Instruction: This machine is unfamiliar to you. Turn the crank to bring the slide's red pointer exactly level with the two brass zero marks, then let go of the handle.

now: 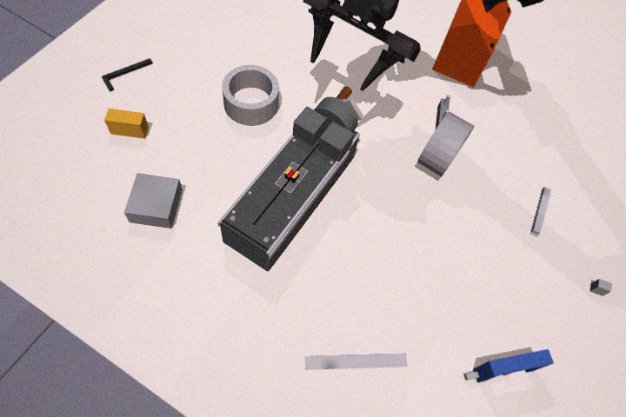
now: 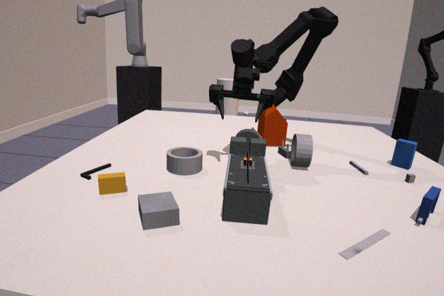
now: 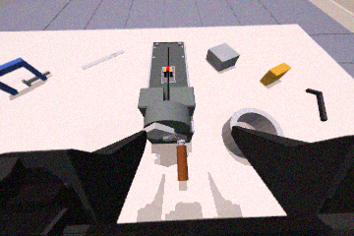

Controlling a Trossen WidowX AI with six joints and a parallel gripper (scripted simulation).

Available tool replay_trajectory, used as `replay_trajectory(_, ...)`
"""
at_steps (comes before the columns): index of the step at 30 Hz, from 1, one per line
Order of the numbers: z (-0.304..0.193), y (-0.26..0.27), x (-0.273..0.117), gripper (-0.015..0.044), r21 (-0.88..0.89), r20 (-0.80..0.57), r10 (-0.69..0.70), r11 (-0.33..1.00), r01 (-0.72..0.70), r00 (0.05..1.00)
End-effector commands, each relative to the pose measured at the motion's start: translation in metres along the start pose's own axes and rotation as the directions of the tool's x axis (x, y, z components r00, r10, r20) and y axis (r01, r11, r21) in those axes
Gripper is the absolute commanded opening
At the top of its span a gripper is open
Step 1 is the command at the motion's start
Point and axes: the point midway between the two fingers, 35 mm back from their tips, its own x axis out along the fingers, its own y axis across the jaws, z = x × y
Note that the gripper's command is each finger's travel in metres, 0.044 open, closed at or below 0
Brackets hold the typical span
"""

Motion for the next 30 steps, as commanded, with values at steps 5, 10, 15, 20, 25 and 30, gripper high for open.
replay_trajectory(5,-0.028,0.005,0.02,0.044,0.023,-0.003,0.007,1.0,-0.007,1.0)
replay_trajectory(10,-0.032,0.007,0.023,0.044,0.025,-0.002,0.009,1.0,-0.009,1.0)
replay_trajectory(15,-0.036,0.006,0.029,0.044,0.025,-0.004,0.008,1.0,-0.008,1.0)
replay_trajectory(20,-0.042,0.006,0.035,0.044,0.025,-0.005,0.008,1.0,-0.007,1.0)
replay_trajectory(25,-0.047,0.006,0.041,0.044,0.025,-0.005,0.007,1.0,-0.007,1.0)
replay_trajectory(30,-0.053,0.006,0.047,0.044,0.025,-0.006,0.007,1.0,-0.007,1.0)
